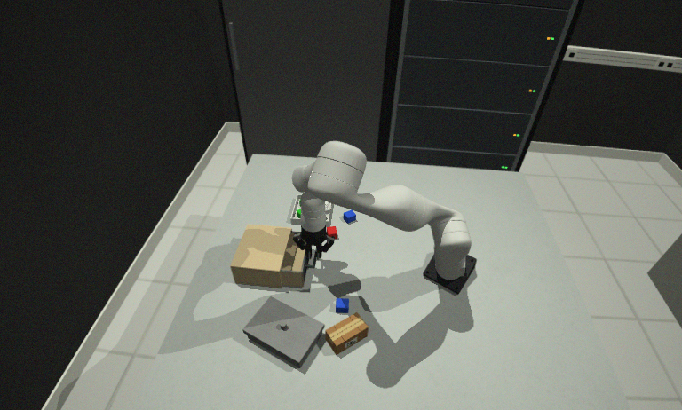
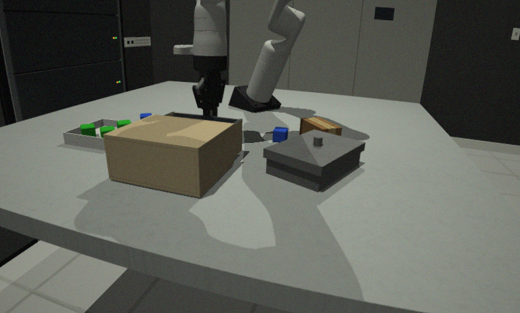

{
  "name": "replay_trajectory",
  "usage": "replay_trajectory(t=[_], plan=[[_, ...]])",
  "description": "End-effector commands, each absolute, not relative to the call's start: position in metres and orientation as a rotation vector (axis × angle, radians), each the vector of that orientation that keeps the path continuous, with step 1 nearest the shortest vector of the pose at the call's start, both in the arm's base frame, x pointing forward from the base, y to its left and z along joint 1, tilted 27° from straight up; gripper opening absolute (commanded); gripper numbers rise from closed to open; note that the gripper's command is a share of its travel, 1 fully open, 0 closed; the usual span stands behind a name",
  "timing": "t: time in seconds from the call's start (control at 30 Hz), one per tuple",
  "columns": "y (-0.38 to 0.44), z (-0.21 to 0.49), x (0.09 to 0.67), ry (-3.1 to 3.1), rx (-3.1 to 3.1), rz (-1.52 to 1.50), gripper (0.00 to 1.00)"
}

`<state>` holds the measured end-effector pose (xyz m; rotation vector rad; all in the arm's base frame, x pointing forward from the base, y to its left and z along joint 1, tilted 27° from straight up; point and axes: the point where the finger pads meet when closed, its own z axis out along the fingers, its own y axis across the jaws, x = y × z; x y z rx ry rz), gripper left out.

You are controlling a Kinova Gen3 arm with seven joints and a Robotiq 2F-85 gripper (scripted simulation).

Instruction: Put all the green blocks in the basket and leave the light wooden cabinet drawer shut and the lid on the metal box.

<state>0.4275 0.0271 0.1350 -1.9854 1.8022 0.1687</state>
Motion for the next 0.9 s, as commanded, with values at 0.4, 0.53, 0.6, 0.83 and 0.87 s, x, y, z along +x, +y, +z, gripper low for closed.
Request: replay_trajectory(t=[0.4, 0.53, 0.6, 0.83, 0.87], plan=[[0.028, 0.139, 0.441, 1.796, -1.994, 0.175, 0.30], [0.029, 0.140, 0.445, 1.796, -1.994, 0.175, 0.30], [0.029, 0.141, 0.449, 1.796, -1.994, 0.176, 0.30], [0.030, 0.145, 0.465, 1.796, -1.994, 0.176, 0.30], [0.030, 0.146, 0.468, 1.796, -1.994, 0.176, 0.30]])
